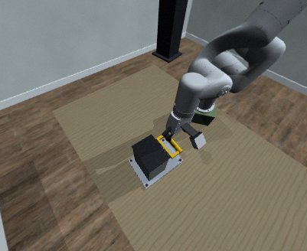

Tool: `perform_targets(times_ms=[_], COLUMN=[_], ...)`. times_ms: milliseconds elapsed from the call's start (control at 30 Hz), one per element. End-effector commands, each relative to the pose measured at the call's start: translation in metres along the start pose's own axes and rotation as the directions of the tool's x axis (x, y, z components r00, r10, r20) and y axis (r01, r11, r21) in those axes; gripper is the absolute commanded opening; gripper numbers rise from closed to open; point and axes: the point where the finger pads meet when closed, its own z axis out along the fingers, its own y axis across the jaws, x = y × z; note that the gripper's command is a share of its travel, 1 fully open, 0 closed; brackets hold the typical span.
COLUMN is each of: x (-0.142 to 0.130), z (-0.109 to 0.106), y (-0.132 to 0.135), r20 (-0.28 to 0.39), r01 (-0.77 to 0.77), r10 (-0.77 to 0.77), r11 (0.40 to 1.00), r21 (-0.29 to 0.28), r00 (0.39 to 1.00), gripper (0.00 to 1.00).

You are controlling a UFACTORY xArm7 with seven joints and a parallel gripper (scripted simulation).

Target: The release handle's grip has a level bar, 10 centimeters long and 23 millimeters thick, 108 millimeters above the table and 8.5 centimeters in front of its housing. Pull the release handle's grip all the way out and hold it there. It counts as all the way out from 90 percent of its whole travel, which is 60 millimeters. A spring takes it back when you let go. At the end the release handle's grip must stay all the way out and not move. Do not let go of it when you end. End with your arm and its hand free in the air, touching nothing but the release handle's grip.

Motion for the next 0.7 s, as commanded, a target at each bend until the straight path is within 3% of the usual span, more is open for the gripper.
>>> perform_targets(times_ms=[0, 200, 233, 667], x=[-0.0019, -0.0022, -0.0022, -0.0022], z=[-0.0006, -0.0006, -0.0006, -0.0006], y=[0.0007, 0.0006, 0.0006, 0.0006], r20=[-0.001, -0.001, -0.001, -0.001], r01=[-0.014, -0.016, -0.016, -0.016], r10=[0.014, 0.016, 0.016, 0.016], r11=[1.0, 1.0, 1.0, 1.0], r21=[-0.006, -0.006, -0.006, -0.006], r00=[1.0, 1.0, 1.0, 1.0], gripper=[1.0, 1.0, 0.0, 0.0])
